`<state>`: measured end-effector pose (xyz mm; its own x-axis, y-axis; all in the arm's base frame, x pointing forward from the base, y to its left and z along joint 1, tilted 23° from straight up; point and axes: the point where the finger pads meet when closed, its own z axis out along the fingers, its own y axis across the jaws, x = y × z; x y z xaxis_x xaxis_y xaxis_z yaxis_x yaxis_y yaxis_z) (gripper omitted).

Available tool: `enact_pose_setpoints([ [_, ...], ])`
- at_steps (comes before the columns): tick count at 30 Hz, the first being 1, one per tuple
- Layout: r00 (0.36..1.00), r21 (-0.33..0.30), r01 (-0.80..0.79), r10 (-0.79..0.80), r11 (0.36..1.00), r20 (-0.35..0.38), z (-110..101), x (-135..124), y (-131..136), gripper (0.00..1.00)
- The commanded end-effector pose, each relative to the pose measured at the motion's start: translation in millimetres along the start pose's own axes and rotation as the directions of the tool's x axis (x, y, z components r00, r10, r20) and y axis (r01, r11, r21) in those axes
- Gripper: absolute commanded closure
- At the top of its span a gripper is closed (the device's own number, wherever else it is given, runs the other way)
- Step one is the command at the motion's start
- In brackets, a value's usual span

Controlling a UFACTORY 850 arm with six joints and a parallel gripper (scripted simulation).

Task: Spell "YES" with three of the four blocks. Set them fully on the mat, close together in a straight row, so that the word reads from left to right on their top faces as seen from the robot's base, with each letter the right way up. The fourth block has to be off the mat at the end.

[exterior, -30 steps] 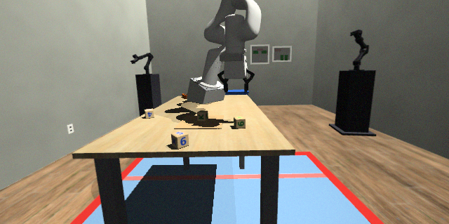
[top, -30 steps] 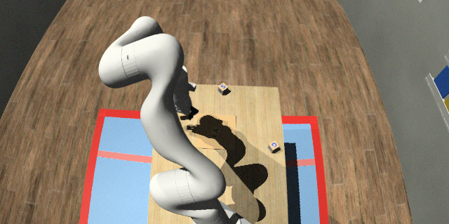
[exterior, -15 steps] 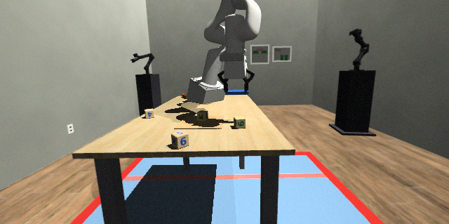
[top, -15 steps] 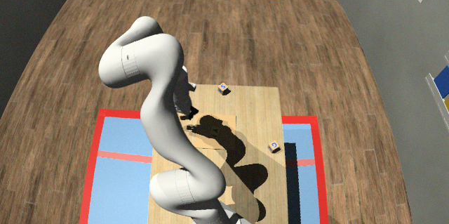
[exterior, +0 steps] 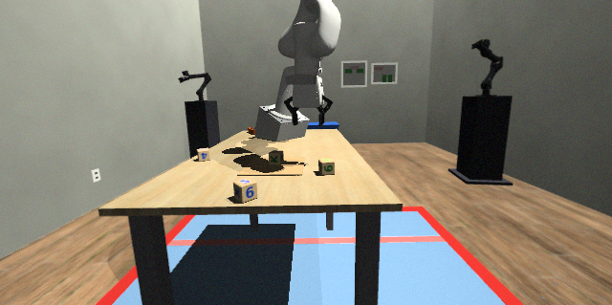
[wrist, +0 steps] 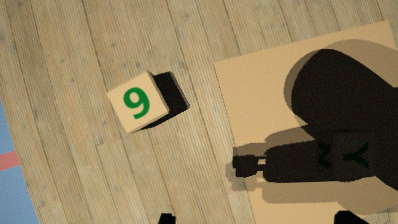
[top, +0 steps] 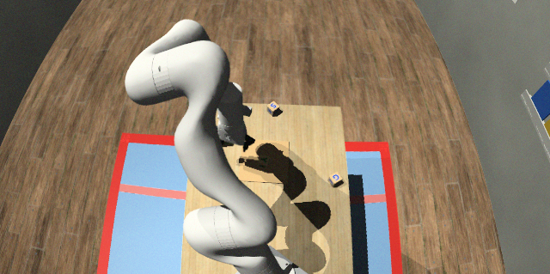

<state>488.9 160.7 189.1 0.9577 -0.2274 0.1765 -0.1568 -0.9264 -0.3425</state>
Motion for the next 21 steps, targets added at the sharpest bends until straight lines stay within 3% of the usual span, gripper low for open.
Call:
enact_pose_setpoints([
  [1,1.0,0.008,0.005,-0.005,1.0,-0.003,-2,-2,27,0.0],
  [2,1.0,0.008,0.005,-0.005,1.0,-0.003,-2,-2,27,0.0],
  [3,1.0,0.007,0.004,-0.004,1.0,-0.001,-2,-6,46,0.0],
  [5,1.0,0.007,0.004,-0.004,1.0,-0.001,-2,-6,46,0.0],
  [6,1.0,0.006,0.004,-0.004,1.0,0.001,-3,-11,65,0.0],
  [9,1.0,0.006,0.004,-0.004,1.0,0.001,-3,-11,65,0.0],
  [10,1.0,0.006,0.004,-0.004,1.0,0.002,-4,-16,83,0.0],
  [12,1.0,0.006,0.004,-0.004,1.0,0.002,-4,-16,83,0.0],
  [13,1.0,0.006,0.003,-0.003,1.0,0.002,-5,-21,99,0.0],
  [17,1.0,0.006,0.003,-0.003,1.0,0.002,-5,-21,99,0.0],
  [19,1.0,0.007,0.002,-0.002,1.0,-0.001,-6,-30,125,0.0],
  [21,1.0,0.007,0.002,-0.002,1.0,-0.001,-6,-30,125,0.0],
])
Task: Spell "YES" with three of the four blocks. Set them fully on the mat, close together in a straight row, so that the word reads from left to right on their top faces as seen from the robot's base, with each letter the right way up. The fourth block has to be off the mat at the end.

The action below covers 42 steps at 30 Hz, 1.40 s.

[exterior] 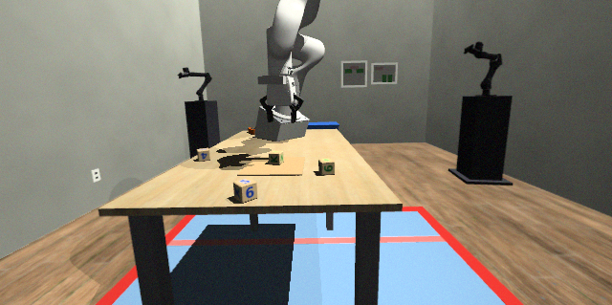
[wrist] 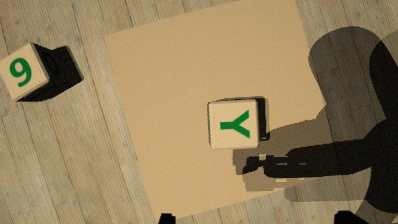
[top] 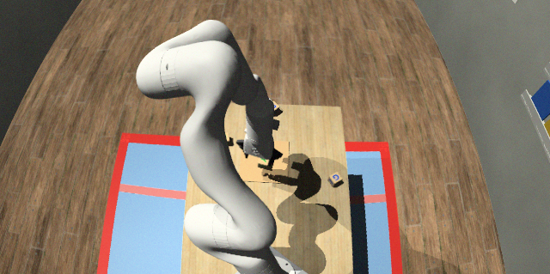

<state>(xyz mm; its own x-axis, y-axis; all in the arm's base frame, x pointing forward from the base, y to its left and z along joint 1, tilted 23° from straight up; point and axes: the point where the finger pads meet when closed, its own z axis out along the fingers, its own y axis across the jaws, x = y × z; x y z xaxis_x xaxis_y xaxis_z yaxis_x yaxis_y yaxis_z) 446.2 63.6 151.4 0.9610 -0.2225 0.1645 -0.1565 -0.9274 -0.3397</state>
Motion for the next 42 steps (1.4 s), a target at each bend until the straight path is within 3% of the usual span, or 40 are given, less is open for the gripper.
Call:
enact_pose_setpoints([
  [1,1.0,0.01,0.001,-0.001,1.0,-0.016,-2,-9,24,0.0],
  [5,1.0,0.011,0.001,0.0,1.0,-0.018,-3,-13,34,0.0],
  [42,1.0,0.011,0.0,0.0,1.0,-0.018,-3,-13,35,0.0],
])
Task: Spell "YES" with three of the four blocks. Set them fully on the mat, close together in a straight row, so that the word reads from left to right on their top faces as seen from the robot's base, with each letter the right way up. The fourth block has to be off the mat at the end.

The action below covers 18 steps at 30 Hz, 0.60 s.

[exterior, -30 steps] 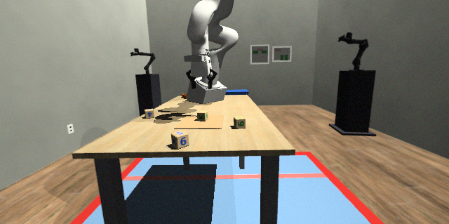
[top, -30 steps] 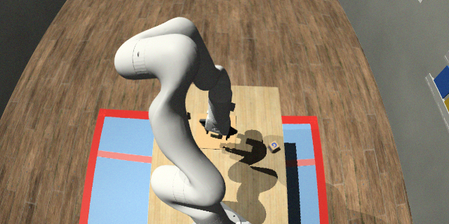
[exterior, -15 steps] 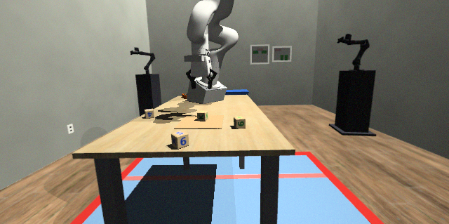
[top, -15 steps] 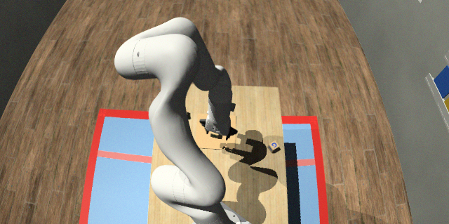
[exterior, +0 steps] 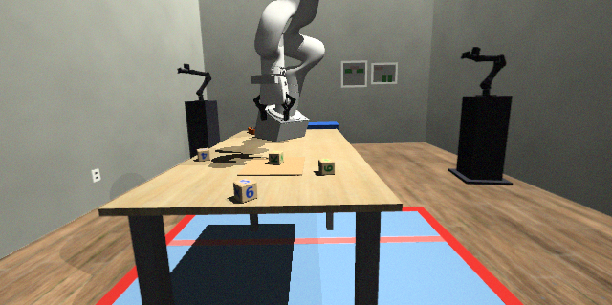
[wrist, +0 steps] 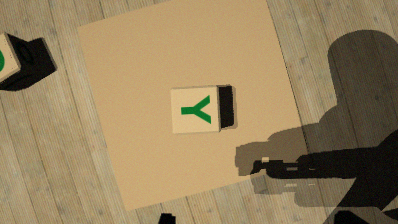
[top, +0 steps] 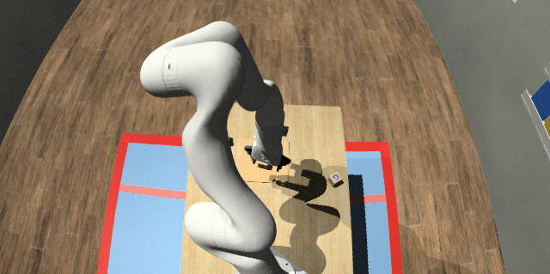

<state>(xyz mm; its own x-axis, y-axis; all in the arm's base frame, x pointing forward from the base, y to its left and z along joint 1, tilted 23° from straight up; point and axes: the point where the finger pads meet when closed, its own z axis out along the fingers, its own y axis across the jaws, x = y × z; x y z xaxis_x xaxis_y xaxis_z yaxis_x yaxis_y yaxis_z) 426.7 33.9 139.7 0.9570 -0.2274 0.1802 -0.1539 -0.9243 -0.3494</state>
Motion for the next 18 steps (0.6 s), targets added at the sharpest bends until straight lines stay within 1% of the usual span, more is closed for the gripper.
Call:
enact_pose_setpoints([
  [1,1.0,0.0,0.0,0.0,1.0,-0.001,-0.4,0.7,-0.1,0.0],
  [16,1.0,0.0,0.0,0.0,1.0,-0.001,-0.3,1.1,-0.2,0.0],
  [18,1.0,0.005,0.001,-0.001,1.0,-0.003,-0.1,9.4,-2.5,0.0],
])
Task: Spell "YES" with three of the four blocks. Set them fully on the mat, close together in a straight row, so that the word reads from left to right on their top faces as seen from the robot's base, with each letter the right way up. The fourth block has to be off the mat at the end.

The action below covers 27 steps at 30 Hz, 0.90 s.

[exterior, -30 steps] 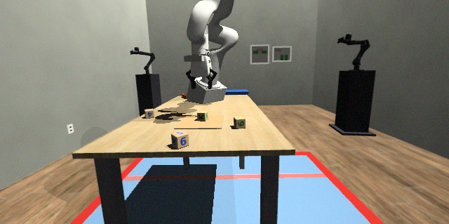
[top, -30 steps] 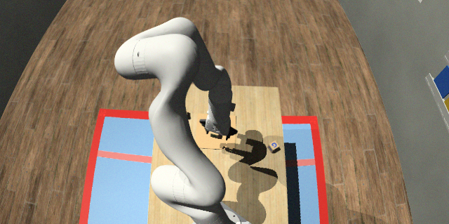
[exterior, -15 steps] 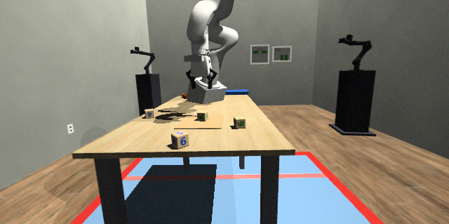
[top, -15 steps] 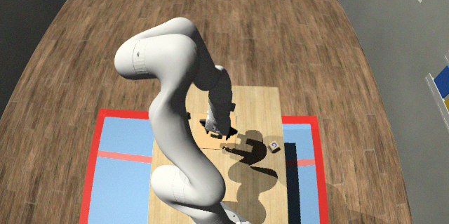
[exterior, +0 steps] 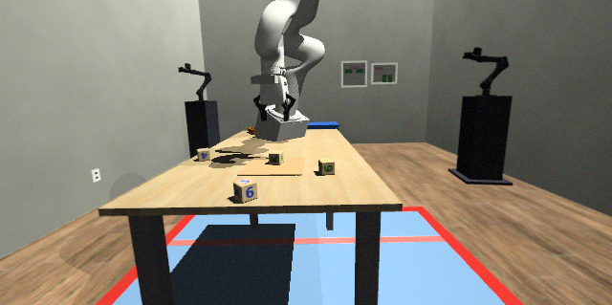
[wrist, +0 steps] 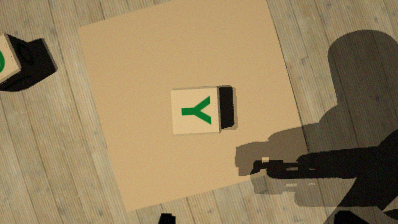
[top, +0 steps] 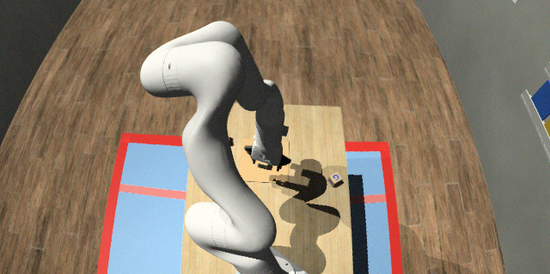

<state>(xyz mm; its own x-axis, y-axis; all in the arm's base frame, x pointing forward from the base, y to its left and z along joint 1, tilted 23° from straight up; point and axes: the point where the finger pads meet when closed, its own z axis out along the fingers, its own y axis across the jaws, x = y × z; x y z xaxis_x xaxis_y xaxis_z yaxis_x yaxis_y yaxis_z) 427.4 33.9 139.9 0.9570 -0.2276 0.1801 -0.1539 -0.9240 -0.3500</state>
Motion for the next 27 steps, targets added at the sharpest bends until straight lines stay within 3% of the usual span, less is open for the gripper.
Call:
enact_pose_setpoints([
  [1,1.0,0.01,0.002,-0.002,1.0,-0.005,0,19,-5,0.0],
  [2,1.0,0.018,0.003,-0.003,1.0,-0.008,1,33,-9,0.0],
  [4,1.0,0.018,0.003,-0.003,1.0,-0.008,1,33,-9,0.0],
  [7,1.0,0.042,0.007,-0.006,0.999,-0.013,2,88,-23,0.0],
  [10,1.0,0.045,0.007,-0.007,0.999,-0.013,2,98,-26,0.0],
  [11,1.0,0.051,0.009,-0.008,0.999,-0.012,3,123,-31,0.0],
  [13,1.0,0.051,0.009,-0.008,0.999,-0.012,3,123,-31,0.0],
  [14,1.0,0.053,0.01,-0.009,0.999,-0.01,3,148,-36,0.0],
  [16,1.0,0.053,0.01,-0.009,0.999,-0.01,3,148,-36,0.0],
  [17,1.0,0.052,0.01,-0.01,0.999,-0.008,4,172,-41,0.0],
  [21,1.0,0.052,0.01,-0.01,0.999,-0.008,4,172,-41,0.0],
  [22,1.0,0.047,0.01,-0.01,0.999,-0.006,4,195,-44,0.0],
  [23,1.0,0.047,0.01,-0.01,0.999,-0.006,4,195,-44,0.0],
  [24,1.0,0.039,0.009,-0.009,0.999,-0.004,4,215,-46,0.0],
  [26,1.0,0.039,0.009,-0.009,0.999,-0.004,4,215,-46,0.0],
  [27,1.0,0.03,0.007,-0.007,1.0,-0.002,4,232,-47,0.0],
])
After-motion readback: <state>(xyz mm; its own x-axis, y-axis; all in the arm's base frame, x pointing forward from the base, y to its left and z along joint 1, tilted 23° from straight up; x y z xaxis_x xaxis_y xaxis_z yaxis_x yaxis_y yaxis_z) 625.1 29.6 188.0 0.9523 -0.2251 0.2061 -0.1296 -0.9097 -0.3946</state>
